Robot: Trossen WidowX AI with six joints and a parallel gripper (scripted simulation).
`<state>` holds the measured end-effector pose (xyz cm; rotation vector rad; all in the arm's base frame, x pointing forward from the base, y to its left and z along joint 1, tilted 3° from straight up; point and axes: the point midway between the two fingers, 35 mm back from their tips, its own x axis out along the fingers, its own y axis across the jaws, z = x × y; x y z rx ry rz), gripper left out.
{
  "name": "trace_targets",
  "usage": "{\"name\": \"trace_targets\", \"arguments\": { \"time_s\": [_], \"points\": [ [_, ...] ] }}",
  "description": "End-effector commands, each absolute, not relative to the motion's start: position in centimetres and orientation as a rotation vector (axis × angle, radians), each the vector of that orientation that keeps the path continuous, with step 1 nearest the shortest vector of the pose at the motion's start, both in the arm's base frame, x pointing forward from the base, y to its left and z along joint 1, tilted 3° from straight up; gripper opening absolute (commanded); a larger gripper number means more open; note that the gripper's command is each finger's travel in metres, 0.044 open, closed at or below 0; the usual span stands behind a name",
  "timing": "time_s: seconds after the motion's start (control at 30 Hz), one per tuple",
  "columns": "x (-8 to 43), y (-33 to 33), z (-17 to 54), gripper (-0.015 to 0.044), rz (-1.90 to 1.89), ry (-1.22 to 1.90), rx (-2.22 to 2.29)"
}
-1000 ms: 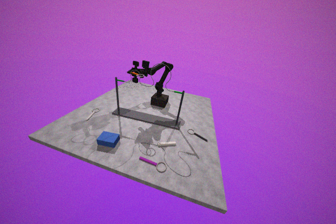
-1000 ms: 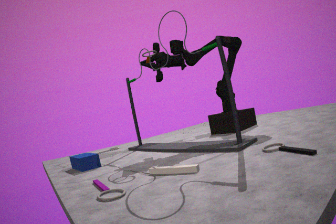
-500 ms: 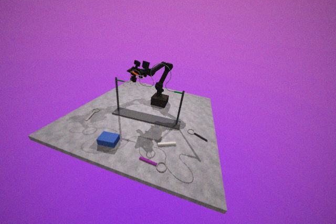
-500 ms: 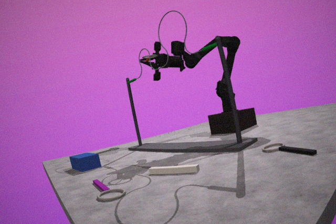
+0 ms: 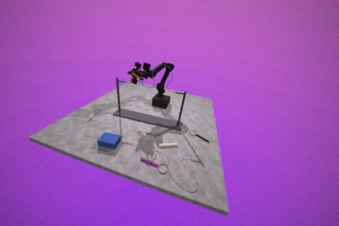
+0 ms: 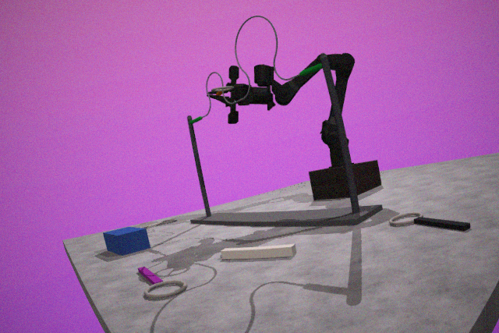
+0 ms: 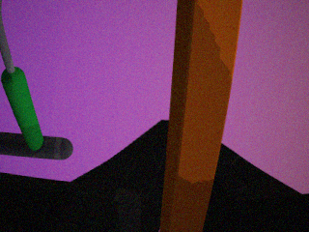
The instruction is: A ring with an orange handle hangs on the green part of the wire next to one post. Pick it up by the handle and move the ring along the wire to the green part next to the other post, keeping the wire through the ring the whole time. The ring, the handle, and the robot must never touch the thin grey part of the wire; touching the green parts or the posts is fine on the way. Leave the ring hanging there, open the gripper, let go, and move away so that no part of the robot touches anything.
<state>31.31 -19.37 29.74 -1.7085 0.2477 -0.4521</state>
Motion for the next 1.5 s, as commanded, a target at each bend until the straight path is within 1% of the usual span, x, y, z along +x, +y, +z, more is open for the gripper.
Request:
{"name": "trace_targets", "arguments": {
  "time_s": [0.0,0.73,1.47],
  "points": [
    [31.3,-19.5,28.4,-0.0150,-0.436,0.264,-1.654],
    [30.9,-18.4,21.1,-0.0150,-0.332,0.376,-1.204],
    [30.3,-13.4,14.6,-0.0150,-0.205,0.478,-0.672]
  ]
}}
